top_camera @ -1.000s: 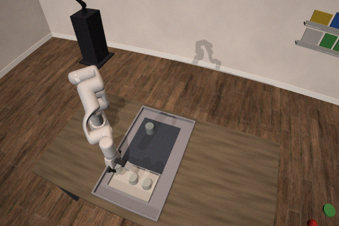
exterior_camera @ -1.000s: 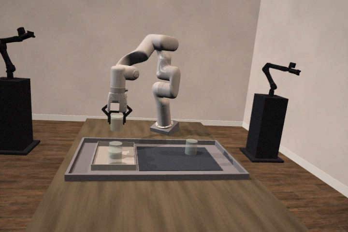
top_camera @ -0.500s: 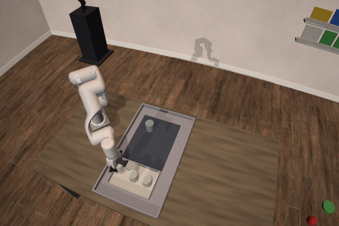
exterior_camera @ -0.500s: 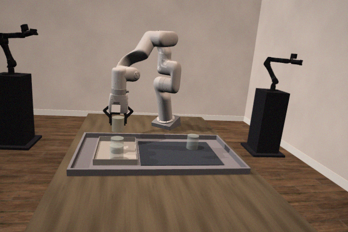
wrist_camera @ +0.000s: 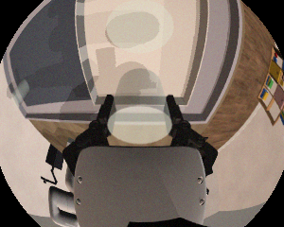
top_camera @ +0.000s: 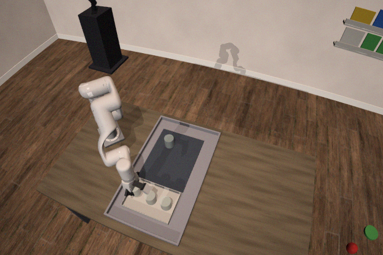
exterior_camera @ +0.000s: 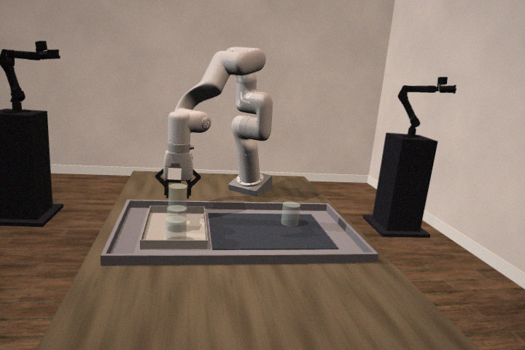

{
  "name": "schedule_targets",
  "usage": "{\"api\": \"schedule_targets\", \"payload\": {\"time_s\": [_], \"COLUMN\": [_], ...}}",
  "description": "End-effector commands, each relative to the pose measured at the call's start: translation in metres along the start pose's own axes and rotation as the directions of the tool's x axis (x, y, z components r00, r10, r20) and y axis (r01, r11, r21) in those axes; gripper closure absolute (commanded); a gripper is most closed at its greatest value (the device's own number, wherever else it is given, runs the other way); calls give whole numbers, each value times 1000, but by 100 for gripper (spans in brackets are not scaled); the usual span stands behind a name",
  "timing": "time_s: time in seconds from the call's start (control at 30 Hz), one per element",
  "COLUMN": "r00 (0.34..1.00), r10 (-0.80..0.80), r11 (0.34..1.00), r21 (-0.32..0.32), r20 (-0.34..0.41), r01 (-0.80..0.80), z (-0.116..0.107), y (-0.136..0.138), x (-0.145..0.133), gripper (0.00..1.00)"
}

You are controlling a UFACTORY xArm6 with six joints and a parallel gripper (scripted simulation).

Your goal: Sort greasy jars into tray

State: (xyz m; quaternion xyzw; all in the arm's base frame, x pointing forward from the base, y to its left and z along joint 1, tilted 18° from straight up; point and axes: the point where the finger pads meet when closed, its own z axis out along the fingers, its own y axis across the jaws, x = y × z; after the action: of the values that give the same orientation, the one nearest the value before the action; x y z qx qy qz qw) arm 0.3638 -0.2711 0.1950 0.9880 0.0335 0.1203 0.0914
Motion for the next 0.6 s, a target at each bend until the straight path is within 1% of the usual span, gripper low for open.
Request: {"api": "schedule_targets", "payload": {"time_s": [0.0,0.1,0.37,0.57], "r00": [1000,1000,1000,1000], "r10": [0,0,0,0], "r11": [1000,1000,1000,1000], "r21": [-2,-2,-2,-2], "r20": [-3,-3,-3,-3], "r01": [0,0,0,0], "z": [9,17,17,25], "y": [1,1,1,1], "x": [1,1,1,1], "gripper": [100,100,100,100]}}
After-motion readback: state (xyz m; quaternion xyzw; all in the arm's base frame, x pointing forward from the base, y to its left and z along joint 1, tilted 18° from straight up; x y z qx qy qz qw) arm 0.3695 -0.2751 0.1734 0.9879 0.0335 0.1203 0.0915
